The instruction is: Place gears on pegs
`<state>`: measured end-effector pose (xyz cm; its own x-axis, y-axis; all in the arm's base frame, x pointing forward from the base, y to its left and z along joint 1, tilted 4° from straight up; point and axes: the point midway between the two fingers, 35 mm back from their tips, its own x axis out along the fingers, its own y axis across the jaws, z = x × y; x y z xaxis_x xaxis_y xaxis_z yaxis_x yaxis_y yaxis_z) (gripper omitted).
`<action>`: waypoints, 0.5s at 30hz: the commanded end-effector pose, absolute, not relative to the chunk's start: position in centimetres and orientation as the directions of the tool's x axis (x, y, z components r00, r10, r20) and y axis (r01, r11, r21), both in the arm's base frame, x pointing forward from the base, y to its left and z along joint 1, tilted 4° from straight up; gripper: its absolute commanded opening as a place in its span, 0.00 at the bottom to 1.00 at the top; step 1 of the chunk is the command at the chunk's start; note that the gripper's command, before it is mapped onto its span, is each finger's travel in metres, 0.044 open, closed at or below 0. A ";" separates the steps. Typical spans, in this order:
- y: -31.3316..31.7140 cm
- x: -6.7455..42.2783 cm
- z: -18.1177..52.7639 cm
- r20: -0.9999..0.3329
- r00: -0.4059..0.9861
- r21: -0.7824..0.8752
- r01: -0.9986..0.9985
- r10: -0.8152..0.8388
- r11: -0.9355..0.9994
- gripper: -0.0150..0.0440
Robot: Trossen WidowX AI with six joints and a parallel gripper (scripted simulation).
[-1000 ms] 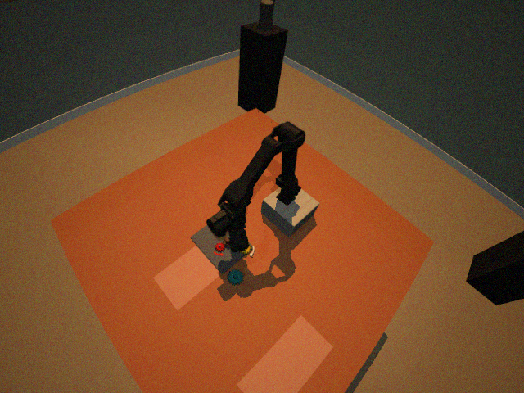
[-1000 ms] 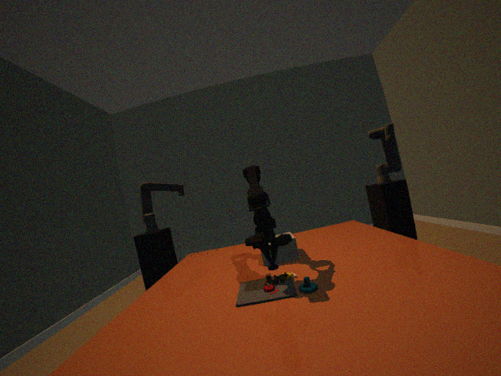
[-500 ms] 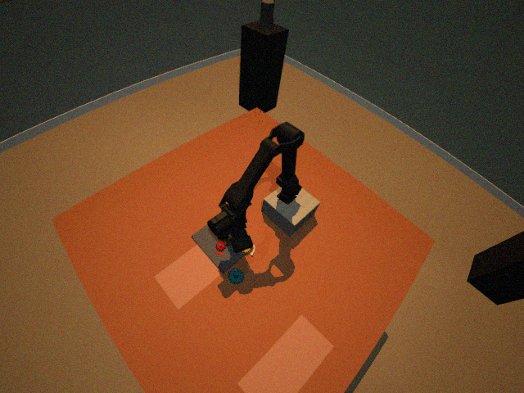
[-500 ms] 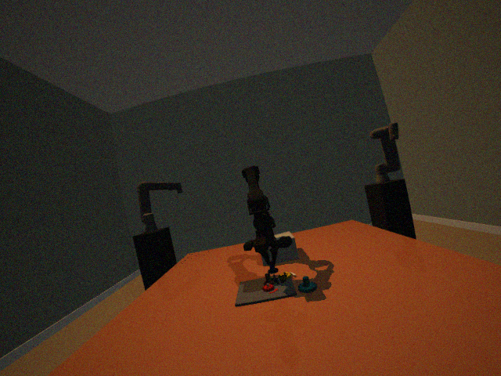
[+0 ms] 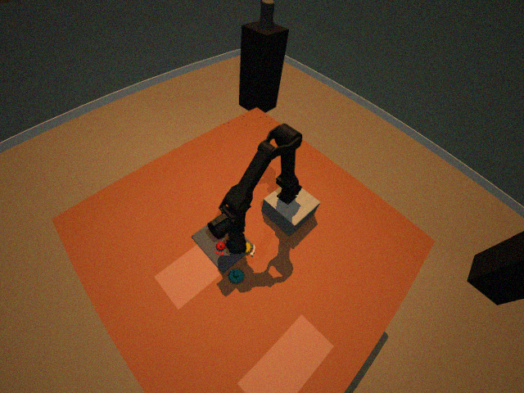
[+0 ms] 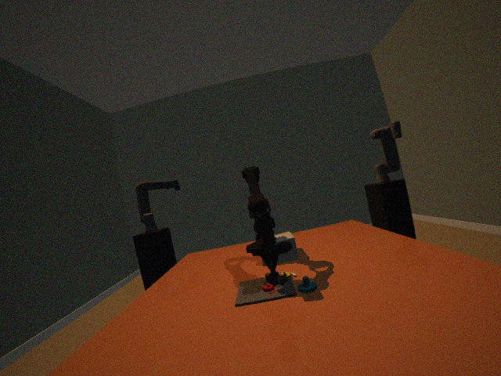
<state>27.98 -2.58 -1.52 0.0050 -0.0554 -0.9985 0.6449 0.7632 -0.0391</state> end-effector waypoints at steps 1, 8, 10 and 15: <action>-2.6 27.4 -3.0 -0.998 -0.020 -0.052 0.727 -0.055 0.684 0.25; -2.7 27.4 -2.1 -0.998 -0.020 -0.051 0.760 -0.055 0.648 0.25; -2.7 27.5 -1.9 -0.998 -0.020 -0.051 0.751 -0.055 0.658 0.25; -2.5 27.5 -1.5 -0.998 -0.020 -0.053 0.689 -0.055 0.722 0.25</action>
<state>27.90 -2.70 -1.52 -0.0015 -0.0587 -0.9983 0.7262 0.6862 -0.0414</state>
